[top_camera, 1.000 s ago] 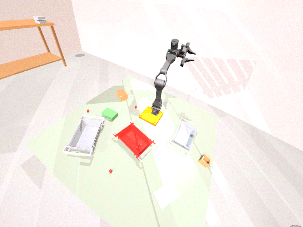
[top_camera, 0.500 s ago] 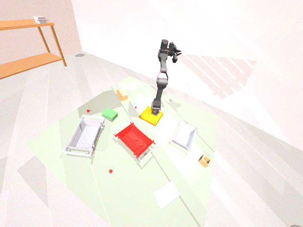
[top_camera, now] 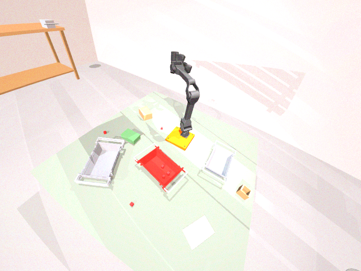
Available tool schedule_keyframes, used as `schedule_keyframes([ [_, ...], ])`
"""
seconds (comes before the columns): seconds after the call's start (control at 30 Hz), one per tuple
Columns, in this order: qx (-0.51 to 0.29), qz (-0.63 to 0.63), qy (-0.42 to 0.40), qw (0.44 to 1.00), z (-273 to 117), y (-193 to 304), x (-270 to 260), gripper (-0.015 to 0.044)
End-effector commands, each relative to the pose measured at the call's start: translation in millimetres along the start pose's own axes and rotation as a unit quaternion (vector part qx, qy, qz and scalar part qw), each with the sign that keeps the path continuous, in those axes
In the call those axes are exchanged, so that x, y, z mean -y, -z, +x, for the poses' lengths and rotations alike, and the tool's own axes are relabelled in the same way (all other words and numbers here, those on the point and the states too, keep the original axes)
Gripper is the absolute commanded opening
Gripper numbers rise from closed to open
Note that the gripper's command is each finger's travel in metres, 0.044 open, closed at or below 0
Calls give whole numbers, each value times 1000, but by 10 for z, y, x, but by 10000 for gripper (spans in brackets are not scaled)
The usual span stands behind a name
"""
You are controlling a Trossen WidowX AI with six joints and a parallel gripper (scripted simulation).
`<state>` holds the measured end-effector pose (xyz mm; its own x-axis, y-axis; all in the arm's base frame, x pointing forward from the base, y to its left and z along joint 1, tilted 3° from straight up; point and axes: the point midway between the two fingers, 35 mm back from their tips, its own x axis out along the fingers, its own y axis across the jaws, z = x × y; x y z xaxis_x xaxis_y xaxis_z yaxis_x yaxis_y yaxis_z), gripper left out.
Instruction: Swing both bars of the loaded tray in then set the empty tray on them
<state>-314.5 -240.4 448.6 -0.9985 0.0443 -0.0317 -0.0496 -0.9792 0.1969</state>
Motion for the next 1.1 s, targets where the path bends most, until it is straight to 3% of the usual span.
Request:
schedule_keyframes([
  [0.0, -46, -58, -95, 993, -363, 366, -504, 87],
  [0.27, -118, -159, -266, 944, -1304, 1025, -1197, 87],
  [0.53, -167, -292, -431, 837, -2505, 1674, -1525, 87],
  [0.8, -187, -392, -550, 713, -3675, 2164, -1332, 87],
  [1.07, -192, -464, -630, 593, -4603, 2494, -933, 87],
])
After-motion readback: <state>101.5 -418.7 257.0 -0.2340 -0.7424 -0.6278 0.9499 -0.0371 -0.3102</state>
